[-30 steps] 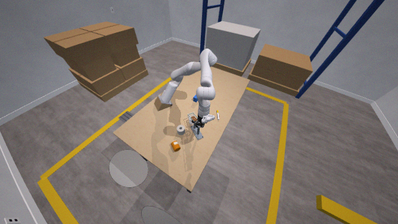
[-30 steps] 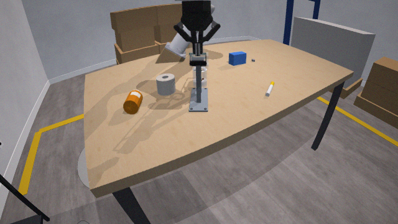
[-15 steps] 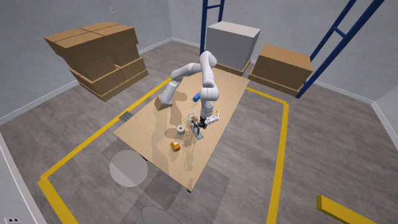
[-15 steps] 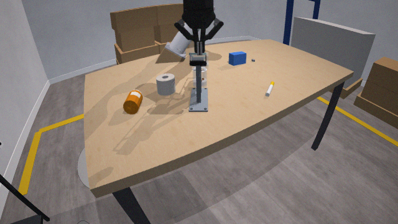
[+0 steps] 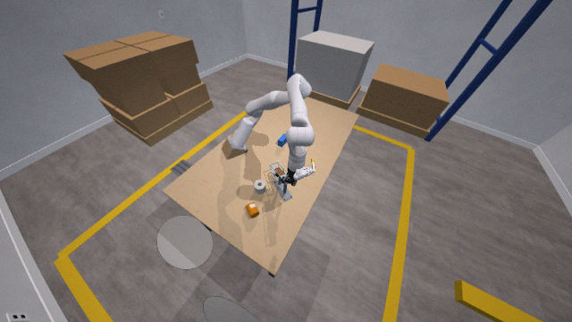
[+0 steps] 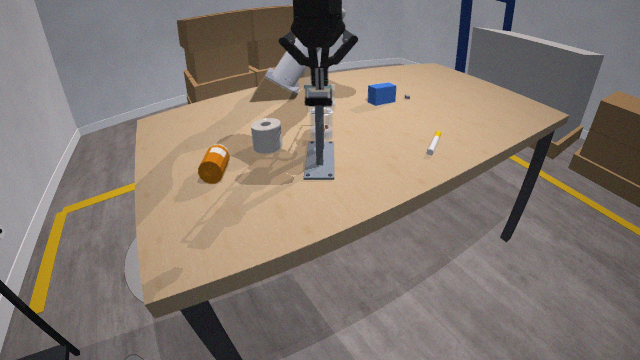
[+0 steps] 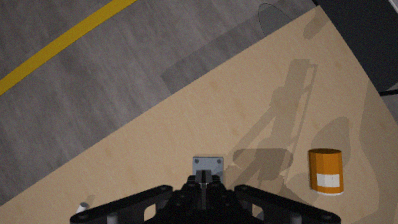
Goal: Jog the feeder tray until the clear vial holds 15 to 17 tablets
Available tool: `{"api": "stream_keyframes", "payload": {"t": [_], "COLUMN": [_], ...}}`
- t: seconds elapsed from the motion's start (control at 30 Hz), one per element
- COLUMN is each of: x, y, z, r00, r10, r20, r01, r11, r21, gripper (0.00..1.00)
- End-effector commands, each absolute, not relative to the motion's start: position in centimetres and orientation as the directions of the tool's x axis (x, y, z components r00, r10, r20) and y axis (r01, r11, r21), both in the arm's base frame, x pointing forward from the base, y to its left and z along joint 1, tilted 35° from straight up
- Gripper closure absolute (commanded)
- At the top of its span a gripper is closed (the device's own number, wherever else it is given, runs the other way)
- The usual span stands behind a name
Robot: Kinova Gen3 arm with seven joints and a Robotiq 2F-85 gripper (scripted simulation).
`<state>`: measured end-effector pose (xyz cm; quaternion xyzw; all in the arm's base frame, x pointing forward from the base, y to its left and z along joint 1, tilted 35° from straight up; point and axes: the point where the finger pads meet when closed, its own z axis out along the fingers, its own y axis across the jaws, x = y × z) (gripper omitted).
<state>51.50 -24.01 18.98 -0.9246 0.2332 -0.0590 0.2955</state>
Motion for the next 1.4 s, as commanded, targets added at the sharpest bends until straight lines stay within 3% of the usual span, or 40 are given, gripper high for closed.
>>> {"api": "stream_keyframes", "payload": {"t": [0.0,0.57,1.37], "x": [51.1,48.6,51.0], "y": [-24.3,-22.1,-24.2], "z": [18.9,18.0,18.8], "r00": [0.881,0.88,0.88], "r10": [-0.472,-0.473,-0.473], "r20": [-0.04,-0.042,-0.043], "r01": [-0.408,-0.41,-0.409], "r11": [-0.713,-0.711,-0.711], "r21": [-0.571,-0.572,-0.572], "gripper": [1.0,1.0,1.0]}}
